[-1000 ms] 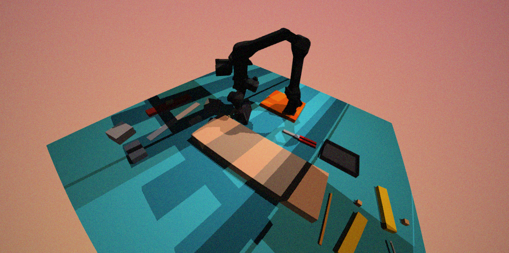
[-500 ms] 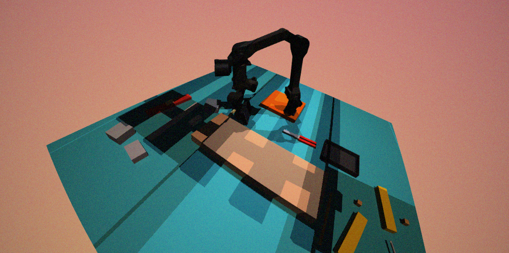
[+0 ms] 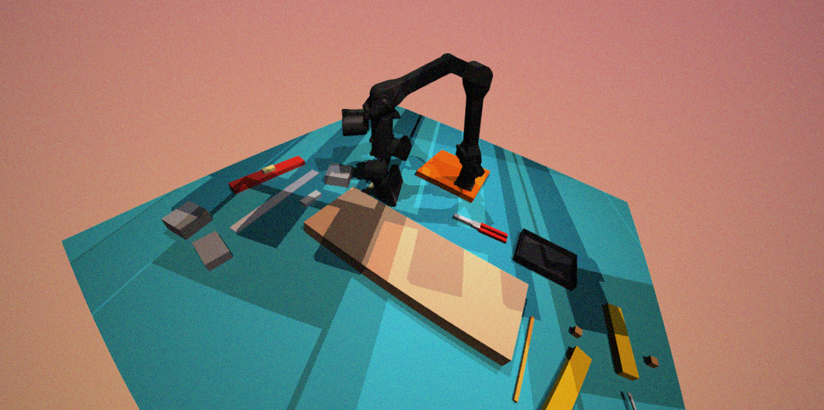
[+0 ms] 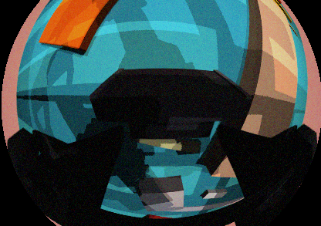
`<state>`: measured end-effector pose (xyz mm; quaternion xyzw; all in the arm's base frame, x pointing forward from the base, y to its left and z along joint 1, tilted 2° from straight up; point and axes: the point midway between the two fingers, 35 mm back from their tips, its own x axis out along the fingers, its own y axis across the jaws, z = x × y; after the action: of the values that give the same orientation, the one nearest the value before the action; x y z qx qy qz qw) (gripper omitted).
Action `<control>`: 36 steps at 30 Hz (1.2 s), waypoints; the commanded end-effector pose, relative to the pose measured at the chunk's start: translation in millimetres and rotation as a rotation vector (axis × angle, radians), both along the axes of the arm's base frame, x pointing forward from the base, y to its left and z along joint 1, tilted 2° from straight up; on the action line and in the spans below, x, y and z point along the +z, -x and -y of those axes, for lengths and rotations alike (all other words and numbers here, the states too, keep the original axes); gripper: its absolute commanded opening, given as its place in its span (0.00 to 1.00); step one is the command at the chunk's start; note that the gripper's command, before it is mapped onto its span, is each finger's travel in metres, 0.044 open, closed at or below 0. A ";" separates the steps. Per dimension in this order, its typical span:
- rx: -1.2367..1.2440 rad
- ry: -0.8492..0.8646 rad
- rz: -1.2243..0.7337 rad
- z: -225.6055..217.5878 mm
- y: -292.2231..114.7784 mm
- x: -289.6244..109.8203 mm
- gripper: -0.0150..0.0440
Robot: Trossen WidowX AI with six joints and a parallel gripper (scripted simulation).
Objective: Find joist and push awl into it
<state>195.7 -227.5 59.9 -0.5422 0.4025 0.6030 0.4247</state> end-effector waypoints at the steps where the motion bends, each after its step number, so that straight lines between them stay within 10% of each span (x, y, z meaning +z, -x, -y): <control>1: 0.004 -0.003 0.002 -0.3 -0.1 -7.1 1.00; 27: 0.004 -0.003 0.002 -0.8 0.8 -22.2 0.83; 36: 0.004 -0.003 0.002 -0.2 -0.1 -10.9 0.43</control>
<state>193.3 -225.0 40.7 -0.5370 0.4003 0.6078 0.4266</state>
